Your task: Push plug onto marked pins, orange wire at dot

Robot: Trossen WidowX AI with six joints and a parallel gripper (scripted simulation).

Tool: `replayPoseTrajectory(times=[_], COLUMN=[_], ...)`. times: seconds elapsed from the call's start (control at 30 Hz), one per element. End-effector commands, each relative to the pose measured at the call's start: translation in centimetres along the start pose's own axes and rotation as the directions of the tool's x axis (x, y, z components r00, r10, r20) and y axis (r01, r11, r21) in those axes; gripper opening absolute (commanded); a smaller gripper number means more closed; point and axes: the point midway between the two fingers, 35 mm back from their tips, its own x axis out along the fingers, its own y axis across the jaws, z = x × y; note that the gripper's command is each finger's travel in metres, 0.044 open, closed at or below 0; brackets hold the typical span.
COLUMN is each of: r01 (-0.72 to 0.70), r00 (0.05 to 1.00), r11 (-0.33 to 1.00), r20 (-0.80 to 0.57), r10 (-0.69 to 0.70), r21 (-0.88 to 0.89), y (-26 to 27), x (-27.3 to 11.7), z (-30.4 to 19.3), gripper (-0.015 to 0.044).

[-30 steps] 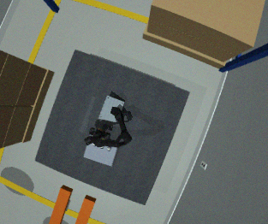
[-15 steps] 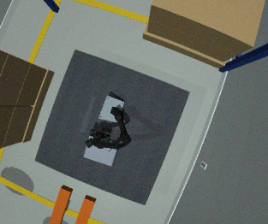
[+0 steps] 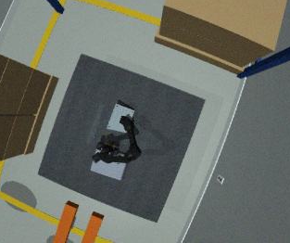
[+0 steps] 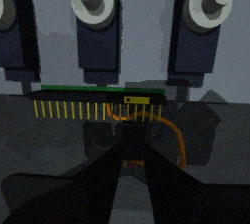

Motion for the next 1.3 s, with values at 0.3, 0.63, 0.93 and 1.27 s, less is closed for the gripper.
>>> replayPoseTrajectory(times=[0.3,0.63,0.93,1.27], r01=[-0.005,-0.005,-0.005,-0.002], r00=[1.0,1.0,1.0,1.0], r11=[1.0,1.0,1.0,1.0], r20=[0.002,0.002,0.002,0.002], r10=[0.005,0.005,0.005,0.002], r21=[0.005,0.005,0.005,0.005], y=[0.1,0.1,0.0,-0.2], x=[0.0,-0.1,0.1,-2.4], z=[0.8,1.5,1.6,1.7], gripper=[0.0,0.0,0.0052,0.0315])
